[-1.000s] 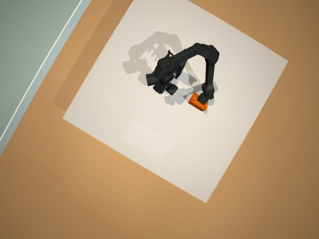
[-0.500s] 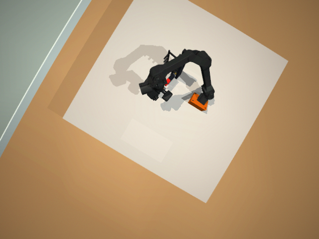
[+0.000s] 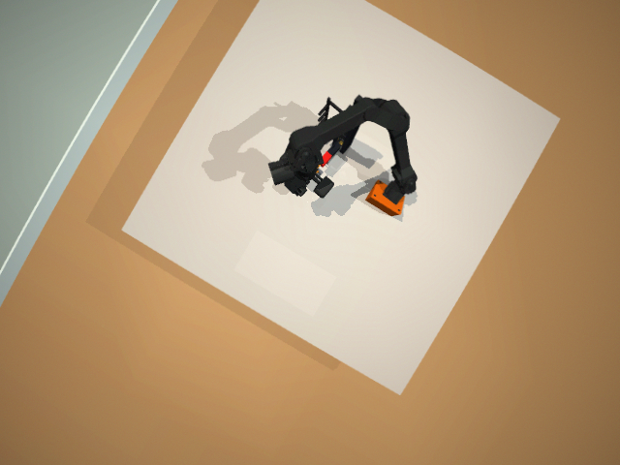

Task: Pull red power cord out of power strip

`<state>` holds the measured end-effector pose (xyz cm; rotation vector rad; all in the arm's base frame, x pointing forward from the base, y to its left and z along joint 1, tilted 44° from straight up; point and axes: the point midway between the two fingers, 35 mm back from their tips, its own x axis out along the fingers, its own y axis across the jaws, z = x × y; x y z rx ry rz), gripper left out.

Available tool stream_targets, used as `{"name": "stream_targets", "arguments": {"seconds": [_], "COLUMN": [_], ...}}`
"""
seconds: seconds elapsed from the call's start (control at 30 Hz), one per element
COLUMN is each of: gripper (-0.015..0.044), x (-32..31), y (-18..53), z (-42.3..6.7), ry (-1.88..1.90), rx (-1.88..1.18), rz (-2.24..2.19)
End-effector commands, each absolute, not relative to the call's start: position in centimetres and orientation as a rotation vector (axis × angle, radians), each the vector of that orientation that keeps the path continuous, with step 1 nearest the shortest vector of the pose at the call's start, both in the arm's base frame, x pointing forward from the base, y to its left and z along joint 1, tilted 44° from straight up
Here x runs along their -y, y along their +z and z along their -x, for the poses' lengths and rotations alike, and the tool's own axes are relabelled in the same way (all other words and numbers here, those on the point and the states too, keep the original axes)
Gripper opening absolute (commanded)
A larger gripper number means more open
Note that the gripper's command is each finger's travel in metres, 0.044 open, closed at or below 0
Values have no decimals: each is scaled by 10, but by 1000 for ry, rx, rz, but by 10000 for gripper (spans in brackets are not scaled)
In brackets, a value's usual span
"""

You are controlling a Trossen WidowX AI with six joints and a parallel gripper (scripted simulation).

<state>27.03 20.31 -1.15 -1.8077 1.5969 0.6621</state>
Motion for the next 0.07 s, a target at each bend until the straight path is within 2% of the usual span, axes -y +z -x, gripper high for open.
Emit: {"name": "stream_targets", "arguments": {"seconds": [0.0,0.03], "gripper": [440,440], "x": [-204,-204], "y": [-12,-12], "z": [-269,-269], "ry": [663,663], "rx": [-1600,-1600], "rz": [1803,1803]}}
